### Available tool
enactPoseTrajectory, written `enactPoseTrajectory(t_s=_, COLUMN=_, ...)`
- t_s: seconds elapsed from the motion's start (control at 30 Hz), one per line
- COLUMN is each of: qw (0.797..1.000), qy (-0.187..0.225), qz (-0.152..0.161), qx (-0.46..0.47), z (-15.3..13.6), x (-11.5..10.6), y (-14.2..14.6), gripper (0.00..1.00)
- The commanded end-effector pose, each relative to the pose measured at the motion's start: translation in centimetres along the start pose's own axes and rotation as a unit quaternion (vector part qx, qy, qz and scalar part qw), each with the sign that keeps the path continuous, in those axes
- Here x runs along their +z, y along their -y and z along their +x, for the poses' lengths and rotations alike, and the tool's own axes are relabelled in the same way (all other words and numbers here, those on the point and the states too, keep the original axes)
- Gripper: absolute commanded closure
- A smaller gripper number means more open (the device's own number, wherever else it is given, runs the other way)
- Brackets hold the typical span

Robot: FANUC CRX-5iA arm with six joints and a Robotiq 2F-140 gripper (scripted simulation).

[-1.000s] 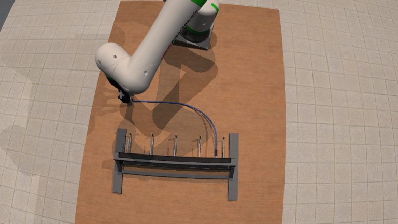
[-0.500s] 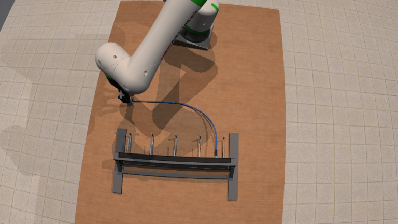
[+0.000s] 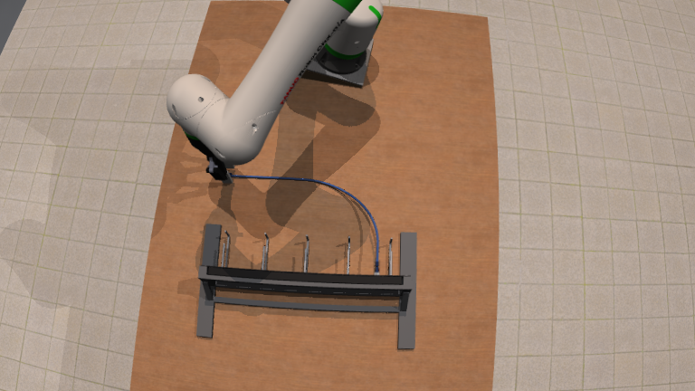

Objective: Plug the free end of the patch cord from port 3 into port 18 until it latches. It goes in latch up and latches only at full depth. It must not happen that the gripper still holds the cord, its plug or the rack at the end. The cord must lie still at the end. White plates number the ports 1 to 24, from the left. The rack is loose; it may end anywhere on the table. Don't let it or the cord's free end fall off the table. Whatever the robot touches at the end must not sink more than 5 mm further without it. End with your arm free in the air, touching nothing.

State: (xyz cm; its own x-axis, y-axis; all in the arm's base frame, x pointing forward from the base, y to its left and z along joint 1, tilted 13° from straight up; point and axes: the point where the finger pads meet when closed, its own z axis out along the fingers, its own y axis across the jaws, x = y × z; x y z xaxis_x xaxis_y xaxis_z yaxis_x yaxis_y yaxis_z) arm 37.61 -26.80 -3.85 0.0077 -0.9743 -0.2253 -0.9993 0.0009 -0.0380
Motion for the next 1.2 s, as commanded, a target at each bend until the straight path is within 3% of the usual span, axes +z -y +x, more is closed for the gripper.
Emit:
enactPoseTrajectory(t_s=0.0, qw=1.0, qy=0.0, qz=0.0, qx=0.0, z=0.02, x=0.02, y=0.01, gripper=0.78)
enactPoseTrajectory(t_s=1.17, qw=1.0, qy=0.0, qz=0.0, qx=0.0, z=0.02, x=0.96, y=0.01, gripper=0.78)
